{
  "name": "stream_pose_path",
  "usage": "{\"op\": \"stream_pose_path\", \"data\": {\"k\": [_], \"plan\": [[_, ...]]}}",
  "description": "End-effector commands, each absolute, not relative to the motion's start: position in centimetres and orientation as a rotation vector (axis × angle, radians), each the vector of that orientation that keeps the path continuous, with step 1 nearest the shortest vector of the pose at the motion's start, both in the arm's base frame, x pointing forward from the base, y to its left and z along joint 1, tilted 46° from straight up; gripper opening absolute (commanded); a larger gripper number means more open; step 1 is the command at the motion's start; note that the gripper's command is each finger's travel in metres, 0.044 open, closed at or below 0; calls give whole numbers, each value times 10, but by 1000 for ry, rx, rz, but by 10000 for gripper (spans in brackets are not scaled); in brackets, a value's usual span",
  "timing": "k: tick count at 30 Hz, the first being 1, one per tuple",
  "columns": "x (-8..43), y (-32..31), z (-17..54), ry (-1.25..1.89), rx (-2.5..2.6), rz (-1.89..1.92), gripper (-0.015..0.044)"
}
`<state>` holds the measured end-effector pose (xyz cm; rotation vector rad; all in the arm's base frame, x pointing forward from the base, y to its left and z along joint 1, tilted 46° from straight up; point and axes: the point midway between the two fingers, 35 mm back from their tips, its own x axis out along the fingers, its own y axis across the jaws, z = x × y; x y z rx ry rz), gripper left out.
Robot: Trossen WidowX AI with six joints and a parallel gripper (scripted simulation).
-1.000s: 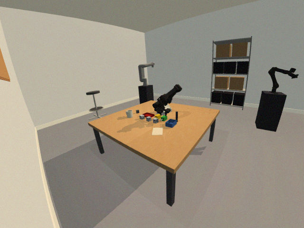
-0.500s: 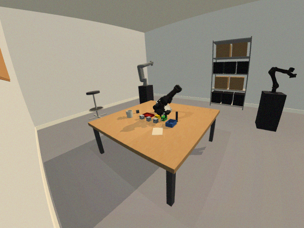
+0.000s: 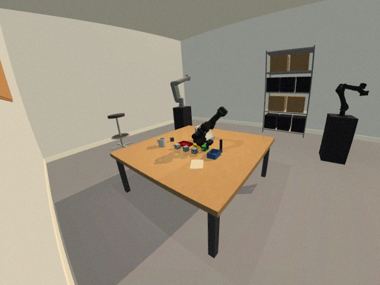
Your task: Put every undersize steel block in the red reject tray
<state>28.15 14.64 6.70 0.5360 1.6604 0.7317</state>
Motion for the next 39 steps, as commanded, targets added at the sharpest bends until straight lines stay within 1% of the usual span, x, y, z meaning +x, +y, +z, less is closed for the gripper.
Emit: {"op": "stream_pose_path", "data": {"k": [1, 5, 7, 18, 24, 25, 29, 34, 39], "plan": [[279, 153, 63, 1668, 540, 735, 300], [277, 156, 60, 1668, 540, 735, 300], [280, 151, 63, 1662, 537, 731, 247], [280, 151, 63, 1662, 537, 731, 174], [279, 122, 89, 1666, 535, 728, 17], [277, 114, 97, 1667, 536, 729, 0], [275, 97, 114, 1682, 535, 732, 0], [278, 94, 115, 1673, 533, 735, 0], [322, 76, 101, 1505, 300, 900, 0]]}}
